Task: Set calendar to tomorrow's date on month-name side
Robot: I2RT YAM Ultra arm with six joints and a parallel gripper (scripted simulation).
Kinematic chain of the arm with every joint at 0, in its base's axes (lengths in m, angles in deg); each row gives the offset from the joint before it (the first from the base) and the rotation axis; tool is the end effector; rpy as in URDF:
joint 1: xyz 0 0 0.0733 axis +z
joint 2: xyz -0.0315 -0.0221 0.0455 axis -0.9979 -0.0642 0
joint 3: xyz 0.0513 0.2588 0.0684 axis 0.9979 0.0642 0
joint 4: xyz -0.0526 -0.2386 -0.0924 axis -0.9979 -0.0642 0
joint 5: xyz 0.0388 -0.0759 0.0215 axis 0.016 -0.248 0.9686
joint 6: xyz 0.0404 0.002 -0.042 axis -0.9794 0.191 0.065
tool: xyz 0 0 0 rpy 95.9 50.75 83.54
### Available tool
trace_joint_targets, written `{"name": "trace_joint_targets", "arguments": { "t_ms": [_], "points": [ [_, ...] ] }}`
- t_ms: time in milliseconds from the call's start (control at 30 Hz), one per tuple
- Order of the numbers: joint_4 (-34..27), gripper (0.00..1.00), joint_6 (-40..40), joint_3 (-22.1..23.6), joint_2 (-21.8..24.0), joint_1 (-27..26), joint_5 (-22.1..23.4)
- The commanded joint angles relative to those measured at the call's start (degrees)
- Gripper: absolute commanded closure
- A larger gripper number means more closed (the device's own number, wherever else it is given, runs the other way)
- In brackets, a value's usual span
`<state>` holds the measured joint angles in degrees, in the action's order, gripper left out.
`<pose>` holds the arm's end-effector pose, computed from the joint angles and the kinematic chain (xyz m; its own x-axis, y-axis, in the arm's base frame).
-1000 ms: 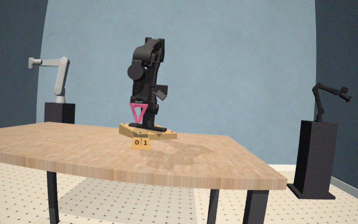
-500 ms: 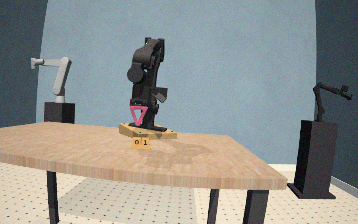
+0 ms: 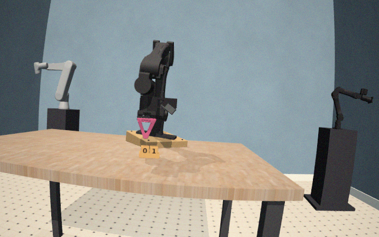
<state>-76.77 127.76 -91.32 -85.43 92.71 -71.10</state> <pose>0.3175 0.0393 0.1987 0.3291 -0.9432 -0.0453 -0.9413 -0.3239 -0.0947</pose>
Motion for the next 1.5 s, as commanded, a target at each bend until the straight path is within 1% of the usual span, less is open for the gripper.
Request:
{"name": "trace_joint_targets", "arguments": {
  "t_ms": [0, 200, 267, 333, 600, 667, 733, 1467],
  "points": [
    [1.65, 0.55, -0.31, 1.53, -1.18, 0.37, 0.23],
    [3.50, 0.55, -0.38, 2.14, -1.86, 0.62, 0.22],
    [4.00, 0.55, -0.39, 2.77, -1.19, 0.70, 0.21],
    [4.42, 0.55, -0.41, 2.88, -2.22, 0.60, 0.23],
    [5.08, 0.55, -0.42, 3.31, -2.48, 0.39, 0.21],
    [4.60, 0.55, -0.41, 3.37, -1.89, 0.41, 0.21],
    [4.79, 0.55, -0.41, 2.79, -2.00, 0.42, 0.22],
    [4.61, 0.55, -0.42, 2.94, -2.10, 0.44, 0.22]
  ]
}}
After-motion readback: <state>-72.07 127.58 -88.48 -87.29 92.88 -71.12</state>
